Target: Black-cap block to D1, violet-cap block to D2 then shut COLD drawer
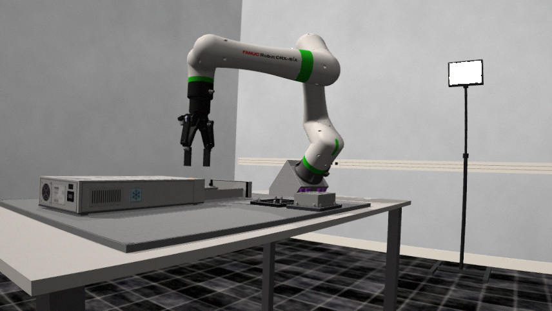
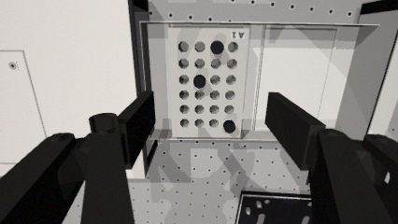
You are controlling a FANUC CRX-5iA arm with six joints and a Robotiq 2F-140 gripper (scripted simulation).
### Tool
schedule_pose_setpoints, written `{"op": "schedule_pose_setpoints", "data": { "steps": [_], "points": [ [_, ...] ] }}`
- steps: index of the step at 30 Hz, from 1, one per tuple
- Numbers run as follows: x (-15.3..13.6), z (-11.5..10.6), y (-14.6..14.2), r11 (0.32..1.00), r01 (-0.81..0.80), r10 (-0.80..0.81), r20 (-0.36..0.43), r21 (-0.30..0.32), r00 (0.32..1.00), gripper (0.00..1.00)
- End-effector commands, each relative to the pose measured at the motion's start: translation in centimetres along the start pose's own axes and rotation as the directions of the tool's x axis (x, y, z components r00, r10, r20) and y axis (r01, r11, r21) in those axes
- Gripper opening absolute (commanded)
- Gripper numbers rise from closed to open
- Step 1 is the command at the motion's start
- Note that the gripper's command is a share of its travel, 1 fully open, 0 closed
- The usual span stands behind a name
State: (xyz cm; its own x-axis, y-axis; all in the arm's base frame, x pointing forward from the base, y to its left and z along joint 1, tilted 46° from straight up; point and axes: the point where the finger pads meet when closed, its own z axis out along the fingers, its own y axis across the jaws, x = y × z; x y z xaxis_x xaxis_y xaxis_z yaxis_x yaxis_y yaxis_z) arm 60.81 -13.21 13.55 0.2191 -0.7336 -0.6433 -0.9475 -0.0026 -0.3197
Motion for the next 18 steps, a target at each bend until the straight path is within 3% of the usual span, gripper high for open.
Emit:
{"op": "schedule_pose_setpoints", "data": {
  "steps": [1,18],
  "points": [
    [0.0,0.2,0.0,1.000,0.000,0.000,-0.002,0.001,1.000,0.66],
    [0.0,2.2,0.0,1.000,0.000,0.000,-0.002,0.001,1.000,0.66]
  ]
}}
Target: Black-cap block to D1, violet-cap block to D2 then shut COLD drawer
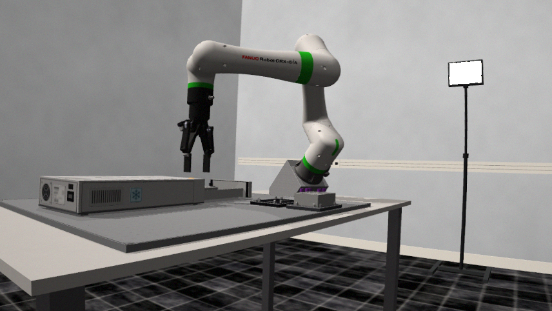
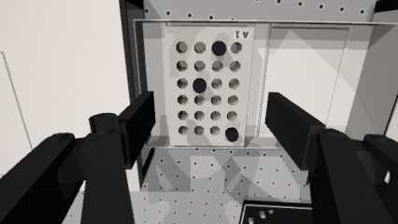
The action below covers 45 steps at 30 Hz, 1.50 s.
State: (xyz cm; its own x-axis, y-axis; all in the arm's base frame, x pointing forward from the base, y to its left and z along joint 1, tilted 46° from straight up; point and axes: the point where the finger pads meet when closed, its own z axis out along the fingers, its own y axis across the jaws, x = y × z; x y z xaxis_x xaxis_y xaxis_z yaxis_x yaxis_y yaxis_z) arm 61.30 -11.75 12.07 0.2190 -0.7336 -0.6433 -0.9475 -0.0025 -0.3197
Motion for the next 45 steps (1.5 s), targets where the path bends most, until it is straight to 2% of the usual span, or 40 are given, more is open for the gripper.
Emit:
{"op": "schedule_pose_setpoints", "data": {
  "steps": [1,45],
  "points": [
    [0.0,0.2,0.0,1.000,0.000,0.000,-0.002,0.001,1.000,0.66],
    [0.0,4.5,0.0,1.000,0.000,0.000,-0.002,0.001,1.000,0.66]
  ]
}}
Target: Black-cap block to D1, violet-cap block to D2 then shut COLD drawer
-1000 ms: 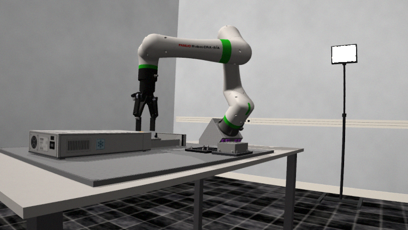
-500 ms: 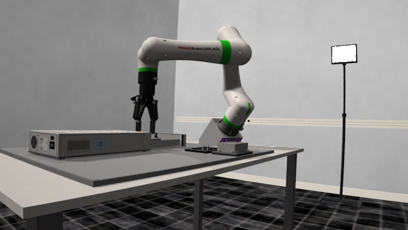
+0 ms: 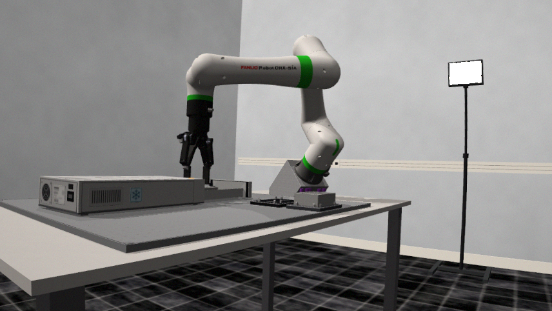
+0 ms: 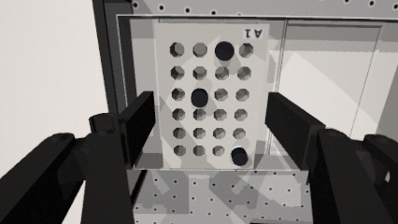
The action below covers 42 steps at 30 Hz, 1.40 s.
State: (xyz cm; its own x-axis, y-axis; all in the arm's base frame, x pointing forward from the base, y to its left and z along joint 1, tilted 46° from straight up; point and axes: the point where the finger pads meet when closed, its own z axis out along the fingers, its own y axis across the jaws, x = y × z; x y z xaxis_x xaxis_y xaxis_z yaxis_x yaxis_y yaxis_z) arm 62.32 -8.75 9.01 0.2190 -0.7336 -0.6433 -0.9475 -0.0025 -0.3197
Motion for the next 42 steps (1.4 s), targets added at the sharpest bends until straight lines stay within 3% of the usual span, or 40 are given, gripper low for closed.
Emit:
{"op": "schedule_pose_setpoints", "data": {
  "steps": [1,24,42],
  "points": [
    [0.0,0.2,0.0,1.000,0.000,0.000,-0.002,0.001,1.000,0.66],
    [0.0,1.7,0.0,1.000,0.000,0.000,-0.002,0.001,1.000,0.66],
    [0.0,1.7,0.0,1.000,0.000,0.000,-0.002,0.001,1.000,0.42]
  ]
}}
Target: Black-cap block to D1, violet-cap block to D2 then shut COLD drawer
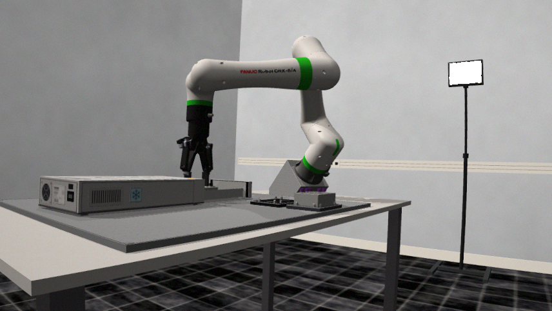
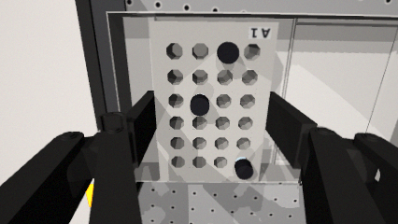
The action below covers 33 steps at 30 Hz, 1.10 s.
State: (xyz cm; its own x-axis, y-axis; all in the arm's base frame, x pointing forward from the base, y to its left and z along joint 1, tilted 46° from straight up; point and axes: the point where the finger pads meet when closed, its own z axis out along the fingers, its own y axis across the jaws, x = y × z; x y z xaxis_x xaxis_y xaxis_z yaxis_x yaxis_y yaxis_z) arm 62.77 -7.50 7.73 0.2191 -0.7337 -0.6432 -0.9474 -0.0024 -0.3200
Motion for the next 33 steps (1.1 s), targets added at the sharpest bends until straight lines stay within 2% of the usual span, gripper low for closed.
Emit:
{"op": "schedule_pose_setpoints", "data": {
  "steps": [1,3,18,20,25,33],
  "points": [
    [0.04,-0.11,-0.03,1.000,0.000,0.000,-0.001,0.001,1.000,0.40],
    [0.04,-0.11,-0.03,1.000,0.000,0.000,-0.001,0.001,1.000,0.40],
    [0.04,-0.11,-0.03,1.000,0.000,0.000,-0.001,0.001,1.000,0.18],
    [0.04,-0.11,-0.03,1.000,0.000,0.000,-0.001,0.001,1.000,0.18],
    [0.04,-0.11,-0.03,1.000,0.000,0.000,-0.001,0.001,1.000,0.10],
    [0.04,-0.11,-0.03,1.000,0.000,0.000,-0.001,0.001,1.000,0.10]
  ]
}}
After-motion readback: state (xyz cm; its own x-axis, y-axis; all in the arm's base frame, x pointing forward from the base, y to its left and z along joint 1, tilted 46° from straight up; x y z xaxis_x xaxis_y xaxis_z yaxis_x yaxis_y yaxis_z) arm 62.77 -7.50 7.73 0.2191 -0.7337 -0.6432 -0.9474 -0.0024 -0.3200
